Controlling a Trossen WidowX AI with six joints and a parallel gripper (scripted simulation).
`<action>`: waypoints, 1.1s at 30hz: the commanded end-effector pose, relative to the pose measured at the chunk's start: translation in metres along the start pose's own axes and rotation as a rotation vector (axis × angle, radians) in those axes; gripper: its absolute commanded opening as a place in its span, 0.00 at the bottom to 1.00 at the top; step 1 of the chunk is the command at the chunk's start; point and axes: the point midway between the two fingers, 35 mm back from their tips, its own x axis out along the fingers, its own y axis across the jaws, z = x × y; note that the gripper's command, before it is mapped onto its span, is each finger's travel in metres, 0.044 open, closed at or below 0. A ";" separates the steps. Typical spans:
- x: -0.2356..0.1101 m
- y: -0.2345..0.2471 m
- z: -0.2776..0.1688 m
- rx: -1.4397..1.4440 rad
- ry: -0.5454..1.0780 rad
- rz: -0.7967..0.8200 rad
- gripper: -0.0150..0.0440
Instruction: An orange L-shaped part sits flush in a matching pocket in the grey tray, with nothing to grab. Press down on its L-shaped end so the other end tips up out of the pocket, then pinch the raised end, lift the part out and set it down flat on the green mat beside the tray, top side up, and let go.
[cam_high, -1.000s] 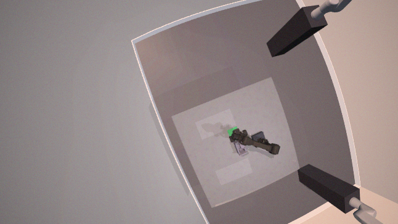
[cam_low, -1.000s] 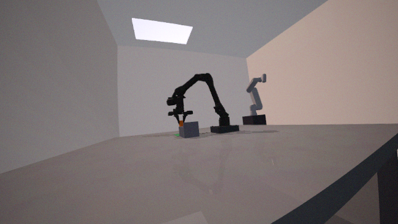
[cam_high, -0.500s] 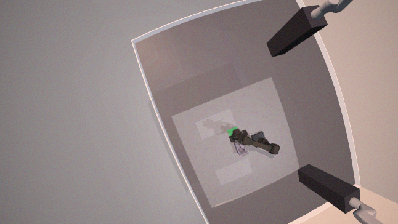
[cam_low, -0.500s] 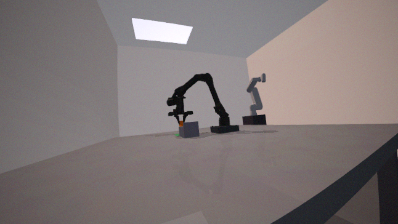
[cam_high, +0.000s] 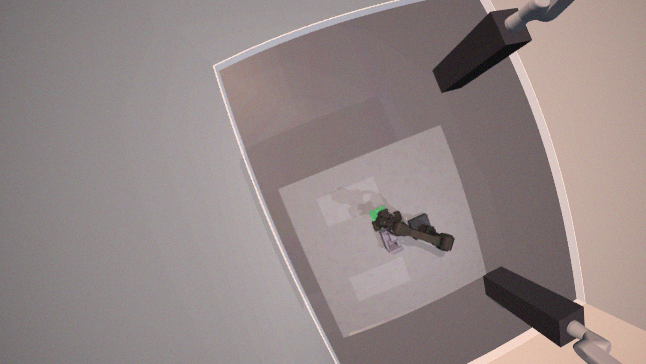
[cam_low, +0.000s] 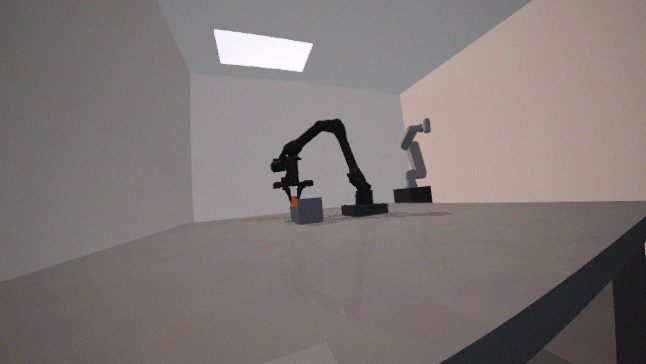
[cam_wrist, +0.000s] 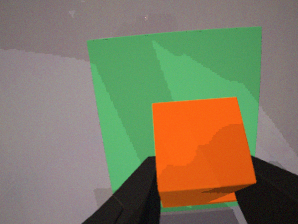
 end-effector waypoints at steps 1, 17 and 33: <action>0.000 0.000 0.000 0.000 0.000 0.000 0.65; -0.085 0.000 0.000 -0.005 0.003 -0.007 0.93; -0.080 0.001 0.001 -0.007 0.001 -0.002 0.93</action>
